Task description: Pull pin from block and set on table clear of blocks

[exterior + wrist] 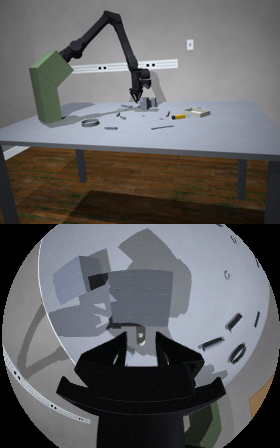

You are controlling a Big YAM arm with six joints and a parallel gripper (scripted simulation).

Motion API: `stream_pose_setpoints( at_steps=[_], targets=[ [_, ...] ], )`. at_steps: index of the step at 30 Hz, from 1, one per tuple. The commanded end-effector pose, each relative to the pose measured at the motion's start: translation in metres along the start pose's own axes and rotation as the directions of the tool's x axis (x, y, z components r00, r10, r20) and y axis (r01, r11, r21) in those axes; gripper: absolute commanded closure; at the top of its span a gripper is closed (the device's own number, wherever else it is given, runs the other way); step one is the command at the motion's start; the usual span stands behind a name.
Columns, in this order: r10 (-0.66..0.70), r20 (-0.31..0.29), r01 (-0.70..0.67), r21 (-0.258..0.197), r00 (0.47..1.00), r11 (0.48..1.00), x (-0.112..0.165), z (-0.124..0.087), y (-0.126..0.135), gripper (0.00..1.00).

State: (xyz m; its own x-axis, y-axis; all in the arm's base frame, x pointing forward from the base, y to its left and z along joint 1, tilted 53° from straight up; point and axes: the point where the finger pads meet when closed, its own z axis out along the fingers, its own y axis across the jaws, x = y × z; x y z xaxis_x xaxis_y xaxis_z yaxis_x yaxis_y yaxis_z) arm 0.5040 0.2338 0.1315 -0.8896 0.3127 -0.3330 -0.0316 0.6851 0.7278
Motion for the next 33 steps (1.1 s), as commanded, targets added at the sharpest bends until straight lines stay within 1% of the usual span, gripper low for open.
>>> stream_pose_setpoints(
  at_steps=[1,9,15,33],
  targets=[
    [-0.007,-0.005,0.007,-0.007,1.000,1.000,0.001,0.010,0.005,0.61],
    [-0.007,-0.005,0.007,-0.007,1.000,1.000,0.001,0.011,0.005,0.61],
    [-0.007,-0.005,0.007,-0.007,1.000,1.000,0.002,0.020,0.004,0.61],
    [-0.007,-0.002,0.007,-0.008,1.000,1.000,0.000,0.020,0.005,0.61]
  ],
)
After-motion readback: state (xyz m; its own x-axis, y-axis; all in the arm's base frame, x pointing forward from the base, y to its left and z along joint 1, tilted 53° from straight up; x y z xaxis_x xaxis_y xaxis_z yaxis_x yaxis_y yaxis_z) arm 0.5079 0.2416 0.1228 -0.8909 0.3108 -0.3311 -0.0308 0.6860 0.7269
